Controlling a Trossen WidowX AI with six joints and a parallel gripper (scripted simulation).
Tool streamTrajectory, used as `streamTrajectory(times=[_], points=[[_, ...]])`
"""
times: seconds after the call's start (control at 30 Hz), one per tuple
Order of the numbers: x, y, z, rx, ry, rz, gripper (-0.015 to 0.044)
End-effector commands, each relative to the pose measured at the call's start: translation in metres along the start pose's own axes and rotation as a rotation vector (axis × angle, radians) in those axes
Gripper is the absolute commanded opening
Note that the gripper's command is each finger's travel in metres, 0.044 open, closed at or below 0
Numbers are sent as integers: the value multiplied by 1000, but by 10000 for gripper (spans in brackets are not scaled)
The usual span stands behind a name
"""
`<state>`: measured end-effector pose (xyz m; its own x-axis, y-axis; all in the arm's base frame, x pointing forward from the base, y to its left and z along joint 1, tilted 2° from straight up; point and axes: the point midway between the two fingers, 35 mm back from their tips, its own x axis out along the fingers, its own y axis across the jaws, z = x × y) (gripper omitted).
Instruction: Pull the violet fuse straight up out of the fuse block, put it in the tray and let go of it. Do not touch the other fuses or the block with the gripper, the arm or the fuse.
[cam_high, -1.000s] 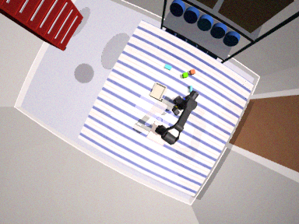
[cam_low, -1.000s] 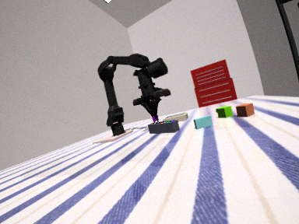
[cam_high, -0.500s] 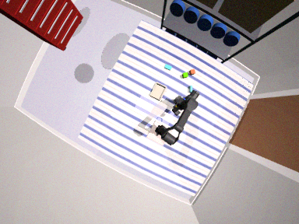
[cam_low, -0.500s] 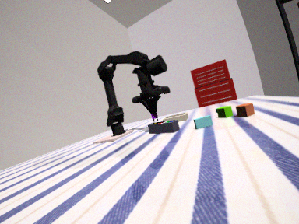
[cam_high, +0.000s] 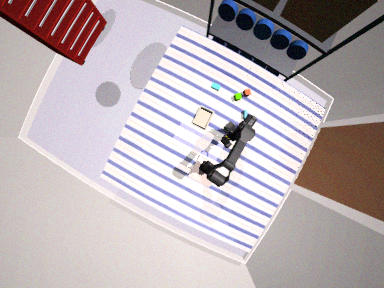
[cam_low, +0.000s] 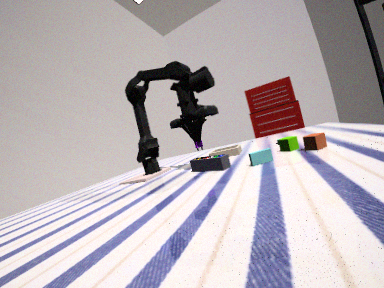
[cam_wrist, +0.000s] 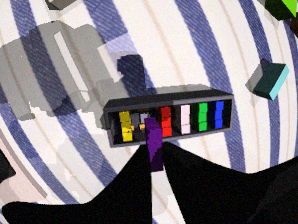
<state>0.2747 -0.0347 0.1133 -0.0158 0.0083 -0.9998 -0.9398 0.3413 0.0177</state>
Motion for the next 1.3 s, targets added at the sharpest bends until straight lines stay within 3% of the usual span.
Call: streamTrajectory(times=[0.0, 0.57, 1.1, 1.27], points=[[-2, -2, 19, -4, -7, -2, 0], [-6, 6, 112, -4, -15, -3, 0], [-5, 44, 200, -4, -23, 2, 0], [-5, 49, 208, -4, -23, 3, 0]])
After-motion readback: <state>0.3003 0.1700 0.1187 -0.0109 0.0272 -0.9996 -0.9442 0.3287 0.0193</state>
